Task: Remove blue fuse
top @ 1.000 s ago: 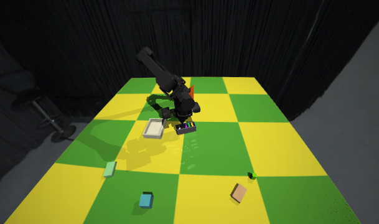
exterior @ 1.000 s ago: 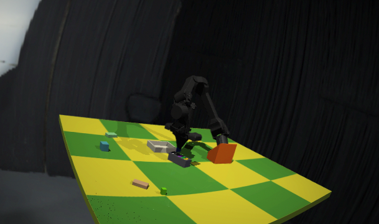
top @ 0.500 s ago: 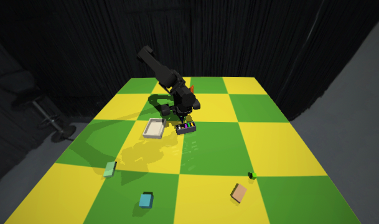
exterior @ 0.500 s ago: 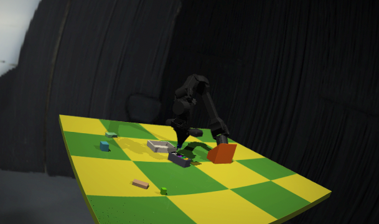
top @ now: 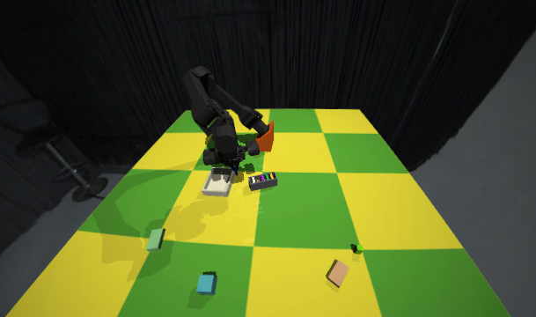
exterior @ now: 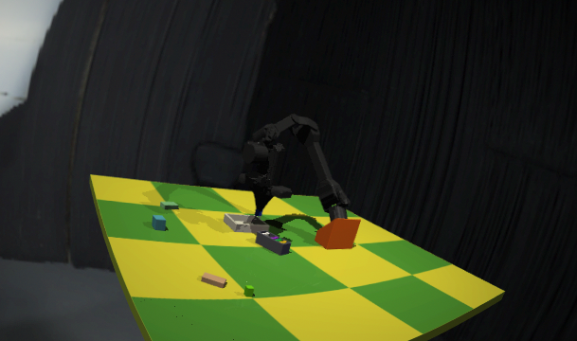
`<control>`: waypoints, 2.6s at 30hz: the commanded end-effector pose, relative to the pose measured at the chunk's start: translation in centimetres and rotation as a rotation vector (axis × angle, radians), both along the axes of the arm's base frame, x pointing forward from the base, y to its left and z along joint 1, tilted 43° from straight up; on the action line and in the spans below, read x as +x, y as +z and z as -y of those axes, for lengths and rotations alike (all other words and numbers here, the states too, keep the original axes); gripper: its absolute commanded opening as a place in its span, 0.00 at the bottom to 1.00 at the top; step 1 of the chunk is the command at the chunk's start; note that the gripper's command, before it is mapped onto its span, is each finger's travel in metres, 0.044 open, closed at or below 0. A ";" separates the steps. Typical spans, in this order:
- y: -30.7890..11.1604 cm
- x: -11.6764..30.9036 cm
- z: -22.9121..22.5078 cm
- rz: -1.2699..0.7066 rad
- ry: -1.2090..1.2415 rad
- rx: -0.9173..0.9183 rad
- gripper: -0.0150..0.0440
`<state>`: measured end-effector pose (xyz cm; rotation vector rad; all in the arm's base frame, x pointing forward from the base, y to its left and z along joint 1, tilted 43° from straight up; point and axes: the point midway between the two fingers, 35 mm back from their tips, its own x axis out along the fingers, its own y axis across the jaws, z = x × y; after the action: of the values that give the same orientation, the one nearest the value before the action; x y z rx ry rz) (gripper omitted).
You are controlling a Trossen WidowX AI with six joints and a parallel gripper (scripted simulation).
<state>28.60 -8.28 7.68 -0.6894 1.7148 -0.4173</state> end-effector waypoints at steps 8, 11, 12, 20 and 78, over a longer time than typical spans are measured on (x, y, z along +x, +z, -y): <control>5.4 -1.8 5.6 0.001 0.000 -0.022 0.25; 5.7 -2.0 5.9 0.000 -0.001 -0.024 0.25; 5.7 -2.0 5.9 0.000 -0.001 -0.024 0.25; 5.0 -2.1 6.6 0.000 -0.001 -0.023 0.25; 5.6 -2.1 5.9 -0.005 0.001 -0.023 0.81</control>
<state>26.51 -14.19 13.28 -0.7081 1.7159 -0.4353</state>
